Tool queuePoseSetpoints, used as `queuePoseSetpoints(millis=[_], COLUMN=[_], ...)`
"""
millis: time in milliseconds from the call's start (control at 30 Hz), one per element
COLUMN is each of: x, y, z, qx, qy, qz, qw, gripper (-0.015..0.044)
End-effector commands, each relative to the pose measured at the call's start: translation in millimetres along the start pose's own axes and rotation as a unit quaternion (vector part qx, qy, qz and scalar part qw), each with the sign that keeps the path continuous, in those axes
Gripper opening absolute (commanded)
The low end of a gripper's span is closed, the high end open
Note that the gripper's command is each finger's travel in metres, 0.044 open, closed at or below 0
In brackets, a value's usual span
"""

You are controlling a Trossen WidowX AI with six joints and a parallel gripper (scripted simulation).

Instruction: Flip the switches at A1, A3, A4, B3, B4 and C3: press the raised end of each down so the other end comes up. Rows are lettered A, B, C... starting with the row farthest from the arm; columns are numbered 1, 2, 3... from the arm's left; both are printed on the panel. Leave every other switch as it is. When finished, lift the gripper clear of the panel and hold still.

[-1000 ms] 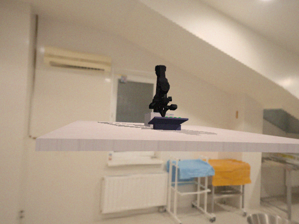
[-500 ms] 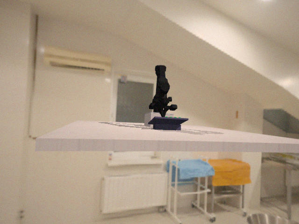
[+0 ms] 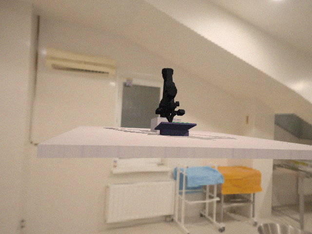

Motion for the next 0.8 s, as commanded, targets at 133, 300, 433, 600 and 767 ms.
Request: queuePoseSetpoints(millis=[133,300,433,600,767], x=[0,0,0,-5,-5], y=[0,0,0,0,0], z=[2,2,3,-37,-62], qx=[-0.001,-0.001,-0.001,0.000,0.000], qy=[-0.001,-0.001,-0.001,0.007,0.012], qz=[0.000,0.000,0.000,0.000,0.000], qw=[1.000,1.000,1.000,1.000,1.000], gripper=[0.0000,0.0000,0.0000,0.0000,0.0000])
Point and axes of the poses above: the point midway between the two fingers, 35 mm back from their tips, its own z axis out along the fingers, its own y axis across the jaws, x = y × z, the point moved 9 cm from there along -z, back along the fingers, and after that the axes turned 5 degrees about z, right-handed, at the moved point
